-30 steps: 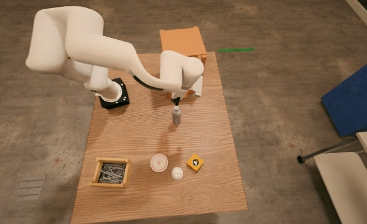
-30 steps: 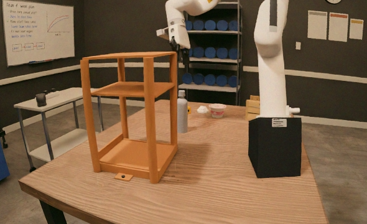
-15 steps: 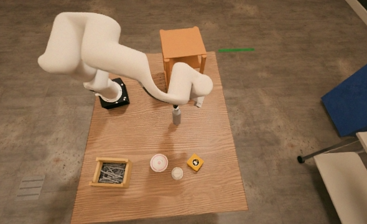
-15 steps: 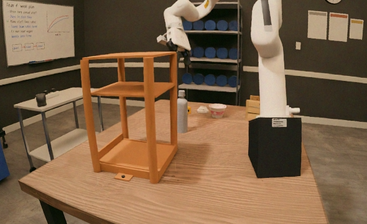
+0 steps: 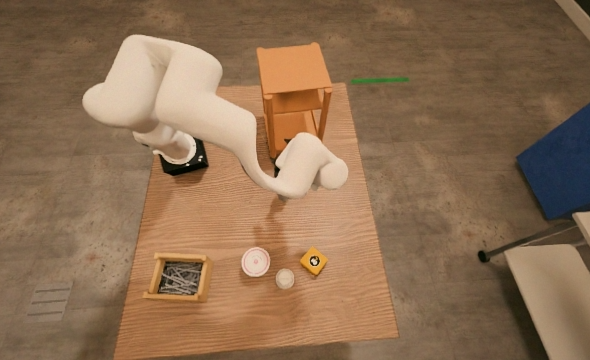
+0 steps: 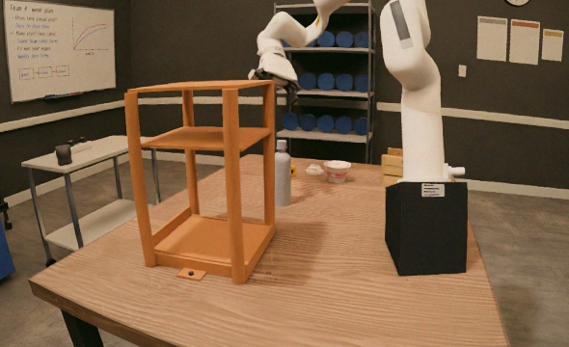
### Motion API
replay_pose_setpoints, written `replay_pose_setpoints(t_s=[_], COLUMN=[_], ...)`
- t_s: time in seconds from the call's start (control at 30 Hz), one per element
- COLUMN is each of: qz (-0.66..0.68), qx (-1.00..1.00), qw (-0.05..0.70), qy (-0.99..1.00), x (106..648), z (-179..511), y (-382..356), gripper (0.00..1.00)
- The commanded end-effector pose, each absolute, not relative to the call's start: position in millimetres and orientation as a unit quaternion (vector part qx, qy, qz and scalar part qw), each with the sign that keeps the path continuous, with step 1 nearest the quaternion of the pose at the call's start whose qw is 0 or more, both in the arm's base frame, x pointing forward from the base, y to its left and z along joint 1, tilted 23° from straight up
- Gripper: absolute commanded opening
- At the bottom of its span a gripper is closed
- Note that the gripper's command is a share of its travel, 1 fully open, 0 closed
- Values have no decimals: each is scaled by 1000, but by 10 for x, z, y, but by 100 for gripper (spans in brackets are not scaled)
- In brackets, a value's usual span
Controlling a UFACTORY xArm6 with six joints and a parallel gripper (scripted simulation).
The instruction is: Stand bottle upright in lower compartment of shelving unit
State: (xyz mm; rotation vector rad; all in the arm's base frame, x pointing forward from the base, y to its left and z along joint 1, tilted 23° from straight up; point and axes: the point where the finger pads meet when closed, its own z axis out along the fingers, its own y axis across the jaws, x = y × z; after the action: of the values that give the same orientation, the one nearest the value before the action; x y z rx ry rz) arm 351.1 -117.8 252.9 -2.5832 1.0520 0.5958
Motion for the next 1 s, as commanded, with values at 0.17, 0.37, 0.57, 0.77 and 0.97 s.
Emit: replay_pose_setpoints(t_s=[0.17,0.37,0.57,0.77,0.97], qz=[248,275,292,313,330], qx=[-846,-804,-775,-734,-695], qw=[210,255,282,318,348], qy=[423,462,484,513,536], x=[3521,3524,3525,3528,3530], z=[2525,2512,2502,2491,2482], y=[-1187,-1194,-1197,-1202,-1208], gripper=[75,75,75,75,75])
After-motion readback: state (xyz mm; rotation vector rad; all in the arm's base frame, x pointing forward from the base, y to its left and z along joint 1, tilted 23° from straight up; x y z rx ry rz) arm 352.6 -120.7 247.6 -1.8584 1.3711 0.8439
